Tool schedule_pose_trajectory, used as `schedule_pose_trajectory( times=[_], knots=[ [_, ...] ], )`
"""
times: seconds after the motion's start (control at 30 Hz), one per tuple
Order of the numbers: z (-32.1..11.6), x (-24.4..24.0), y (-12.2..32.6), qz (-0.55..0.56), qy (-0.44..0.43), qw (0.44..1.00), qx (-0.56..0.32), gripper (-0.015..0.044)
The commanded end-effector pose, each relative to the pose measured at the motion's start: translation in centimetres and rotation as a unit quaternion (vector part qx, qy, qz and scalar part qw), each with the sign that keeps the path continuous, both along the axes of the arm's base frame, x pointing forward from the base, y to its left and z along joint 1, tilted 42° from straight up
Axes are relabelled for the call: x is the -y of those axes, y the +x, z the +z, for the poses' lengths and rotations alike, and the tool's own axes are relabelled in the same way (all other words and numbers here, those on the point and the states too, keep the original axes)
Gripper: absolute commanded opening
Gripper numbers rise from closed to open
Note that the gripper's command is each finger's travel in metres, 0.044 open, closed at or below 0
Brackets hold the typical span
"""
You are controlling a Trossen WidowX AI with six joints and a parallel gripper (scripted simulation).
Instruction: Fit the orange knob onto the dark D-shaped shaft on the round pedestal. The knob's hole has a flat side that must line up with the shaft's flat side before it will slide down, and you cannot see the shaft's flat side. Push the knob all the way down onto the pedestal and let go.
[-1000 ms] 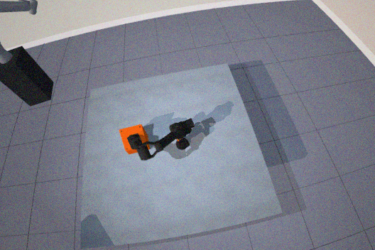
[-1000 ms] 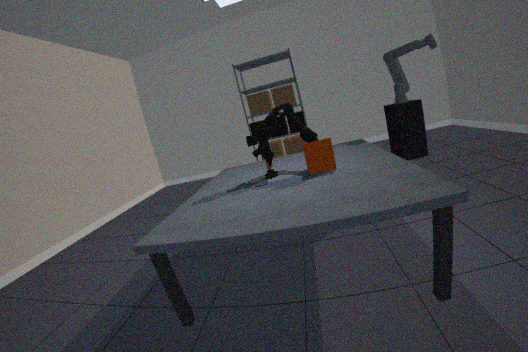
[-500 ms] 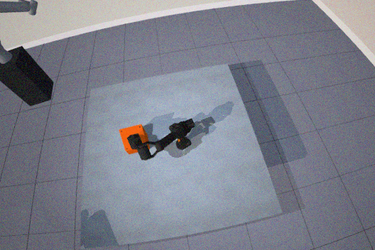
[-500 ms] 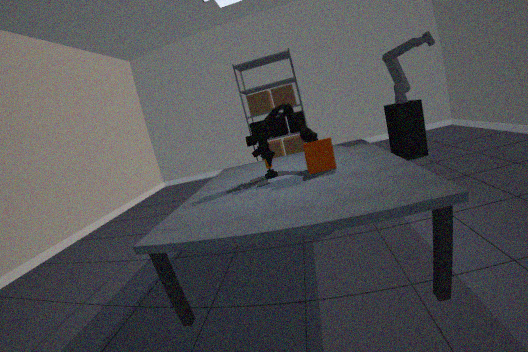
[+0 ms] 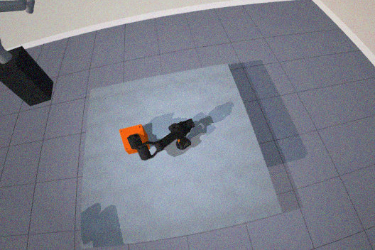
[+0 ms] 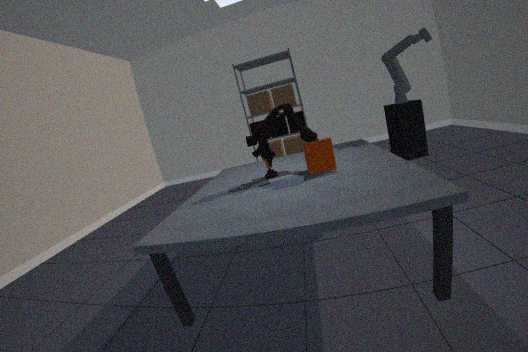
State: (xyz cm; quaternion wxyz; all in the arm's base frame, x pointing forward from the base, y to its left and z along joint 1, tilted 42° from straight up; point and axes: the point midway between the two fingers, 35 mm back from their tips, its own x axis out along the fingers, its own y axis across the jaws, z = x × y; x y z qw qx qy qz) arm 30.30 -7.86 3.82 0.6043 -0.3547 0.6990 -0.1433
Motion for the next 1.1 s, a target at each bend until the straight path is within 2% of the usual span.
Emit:
schedule_pose_trajectory(
  times=[0.0,1.07],
  knots=[
    [0.32,-0.11,0.05,0.003,-0.001,1.0,0.001,0.0],
    [0.33,0.0,0.16,0.003,-0.001,1.0,0.001,0.0]
  ],
)
